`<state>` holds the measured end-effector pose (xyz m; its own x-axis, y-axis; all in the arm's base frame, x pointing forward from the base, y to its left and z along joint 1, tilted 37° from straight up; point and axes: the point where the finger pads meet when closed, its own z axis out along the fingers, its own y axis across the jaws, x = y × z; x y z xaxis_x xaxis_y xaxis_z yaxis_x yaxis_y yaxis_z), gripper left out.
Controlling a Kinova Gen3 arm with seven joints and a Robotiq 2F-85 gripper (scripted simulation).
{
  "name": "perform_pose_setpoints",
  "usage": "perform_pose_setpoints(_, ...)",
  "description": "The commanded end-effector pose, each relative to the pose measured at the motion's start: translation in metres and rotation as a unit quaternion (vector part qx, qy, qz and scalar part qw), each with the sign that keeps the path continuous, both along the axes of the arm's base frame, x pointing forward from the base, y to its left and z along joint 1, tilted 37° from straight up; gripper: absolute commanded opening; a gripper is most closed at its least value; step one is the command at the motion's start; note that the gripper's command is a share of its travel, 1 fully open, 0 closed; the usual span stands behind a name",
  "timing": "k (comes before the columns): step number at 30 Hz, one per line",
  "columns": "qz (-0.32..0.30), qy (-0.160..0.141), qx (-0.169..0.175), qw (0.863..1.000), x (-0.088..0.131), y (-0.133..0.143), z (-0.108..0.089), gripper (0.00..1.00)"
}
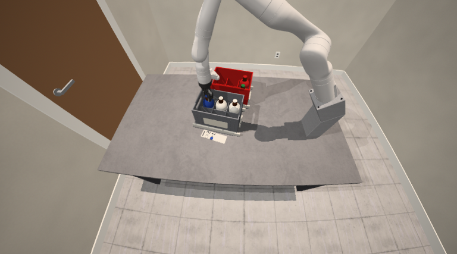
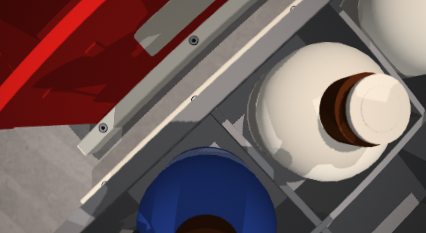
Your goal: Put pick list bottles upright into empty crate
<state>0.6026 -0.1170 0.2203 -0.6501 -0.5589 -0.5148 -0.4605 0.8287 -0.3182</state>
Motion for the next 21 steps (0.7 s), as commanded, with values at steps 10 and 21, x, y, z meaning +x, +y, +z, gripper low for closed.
perform_pose_setpoints(10, 0.000, -0.001, 0.000, 1.000, -0.010, -0.001, 0.014, 0.67)
perform_pose_setpoints(21, 0.000, -0.001, 0.000, 1.000, -0.024, -0.001, 0.033, 0.67)
